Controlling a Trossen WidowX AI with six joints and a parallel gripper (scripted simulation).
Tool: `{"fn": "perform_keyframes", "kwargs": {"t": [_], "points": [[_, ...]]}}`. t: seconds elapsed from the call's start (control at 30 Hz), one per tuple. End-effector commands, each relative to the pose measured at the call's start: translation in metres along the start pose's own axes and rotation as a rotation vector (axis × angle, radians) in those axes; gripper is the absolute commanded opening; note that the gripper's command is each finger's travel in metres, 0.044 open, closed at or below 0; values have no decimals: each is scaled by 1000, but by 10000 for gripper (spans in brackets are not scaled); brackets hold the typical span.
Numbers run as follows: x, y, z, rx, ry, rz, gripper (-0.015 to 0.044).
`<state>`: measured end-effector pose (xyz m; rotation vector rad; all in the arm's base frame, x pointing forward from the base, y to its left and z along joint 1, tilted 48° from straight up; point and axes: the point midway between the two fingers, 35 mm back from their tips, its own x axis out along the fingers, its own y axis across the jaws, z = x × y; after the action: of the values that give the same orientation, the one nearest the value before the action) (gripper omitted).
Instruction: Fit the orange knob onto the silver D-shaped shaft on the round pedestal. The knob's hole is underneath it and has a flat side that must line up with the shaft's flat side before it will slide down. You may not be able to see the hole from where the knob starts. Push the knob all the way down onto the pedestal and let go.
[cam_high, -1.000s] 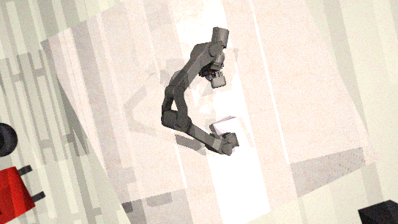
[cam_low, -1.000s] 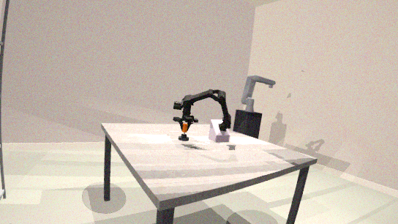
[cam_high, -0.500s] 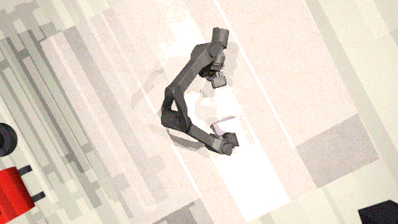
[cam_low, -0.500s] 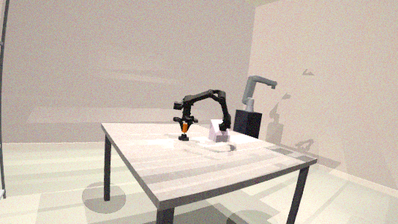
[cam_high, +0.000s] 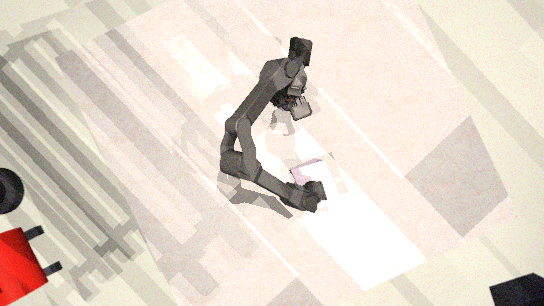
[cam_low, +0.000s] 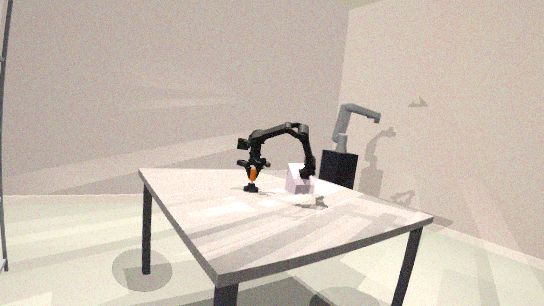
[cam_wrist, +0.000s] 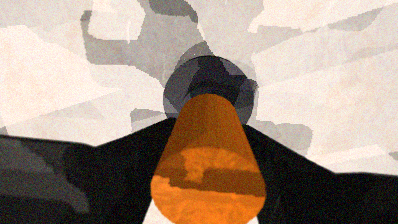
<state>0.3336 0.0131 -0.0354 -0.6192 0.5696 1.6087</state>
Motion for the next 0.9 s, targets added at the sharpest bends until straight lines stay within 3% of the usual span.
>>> {"fn": "perform_keyframes", "kwargs": {"t": [0.0,0.87], "points": [[-2,-1,-2,-102,0,-5,0],[-1,0,0,-102,0,-5,0]]}}
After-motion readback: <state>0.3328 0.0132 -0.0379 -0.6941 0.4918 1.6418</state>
